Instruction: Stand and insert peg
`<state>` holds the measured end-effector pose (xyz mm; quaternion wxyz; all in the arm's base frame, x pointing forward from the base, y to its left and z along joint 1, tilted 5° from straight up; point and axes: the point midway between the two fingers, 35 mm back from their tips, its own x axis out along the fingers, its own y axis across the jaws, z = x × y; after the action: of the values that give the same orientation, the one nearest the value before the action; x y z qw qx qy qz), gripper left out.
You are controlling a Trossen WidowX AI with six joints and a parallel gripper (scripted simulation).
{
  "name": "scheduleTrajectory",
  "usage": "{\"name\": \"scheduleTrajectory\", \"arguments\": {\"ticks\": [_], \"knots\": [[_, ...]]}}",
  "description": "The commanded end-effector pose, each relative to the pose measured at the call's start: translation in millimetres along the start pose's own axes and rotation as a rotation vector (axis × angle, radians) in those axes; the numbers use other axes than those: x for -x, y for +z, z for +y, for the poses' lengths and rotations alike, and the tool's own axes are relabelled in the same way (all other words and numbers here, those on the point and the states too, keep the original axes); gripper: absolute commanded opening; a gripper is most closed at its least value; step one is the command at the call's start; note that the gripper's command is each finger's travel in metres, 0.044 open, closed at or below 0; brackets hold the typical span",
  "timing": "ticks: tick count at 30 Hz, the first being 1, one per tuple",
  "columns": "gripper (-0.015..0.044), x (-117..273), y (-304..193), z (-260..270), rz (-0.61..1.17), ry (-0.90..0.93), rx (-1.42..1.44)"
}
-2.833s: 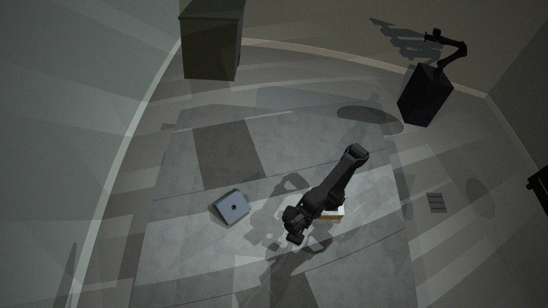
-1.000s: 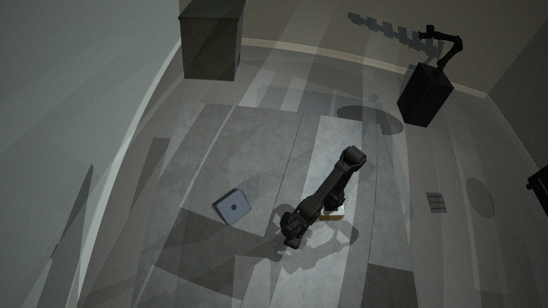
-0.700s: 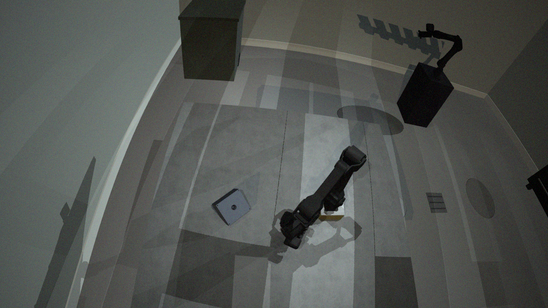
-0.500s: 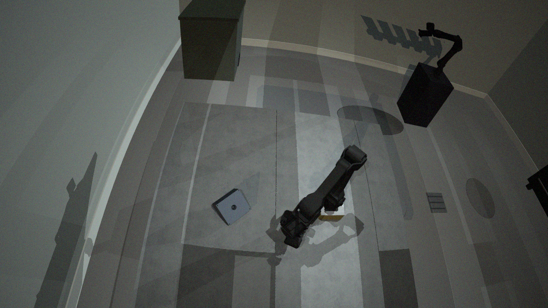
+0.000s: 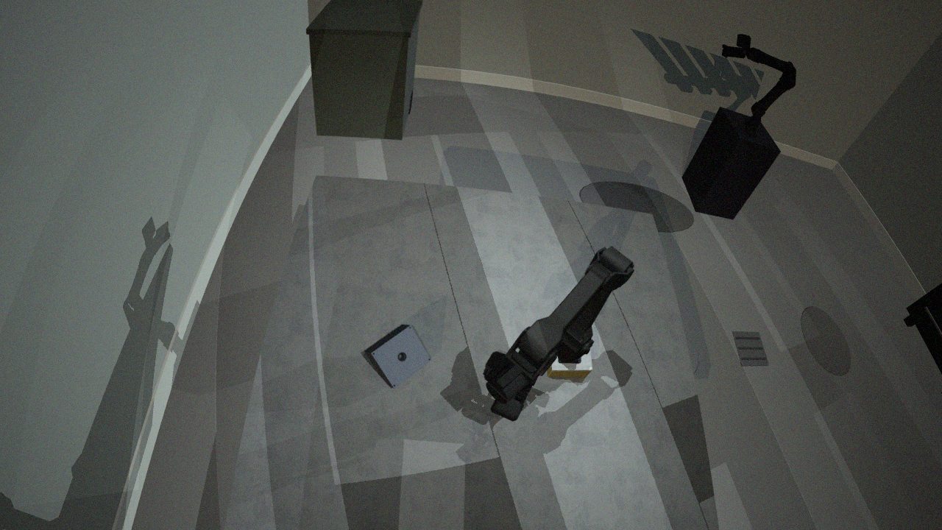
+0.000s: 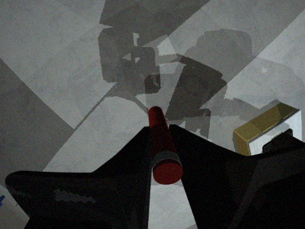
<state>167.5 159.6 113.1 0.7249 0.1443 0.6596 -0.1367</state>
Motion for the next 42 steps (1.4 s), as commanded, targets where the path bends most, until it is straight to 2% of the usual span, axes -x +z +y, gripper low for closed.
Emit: {"name": "scheduleTrajectory", "arguments": {"ticks": [1,42], "knots": [[0.0000,7.8,0.2,-0.3,0.002,0.008,-0.002],[0.0000,20.2,84.1,31.1,-0.286,-0.060,0.079]]}}
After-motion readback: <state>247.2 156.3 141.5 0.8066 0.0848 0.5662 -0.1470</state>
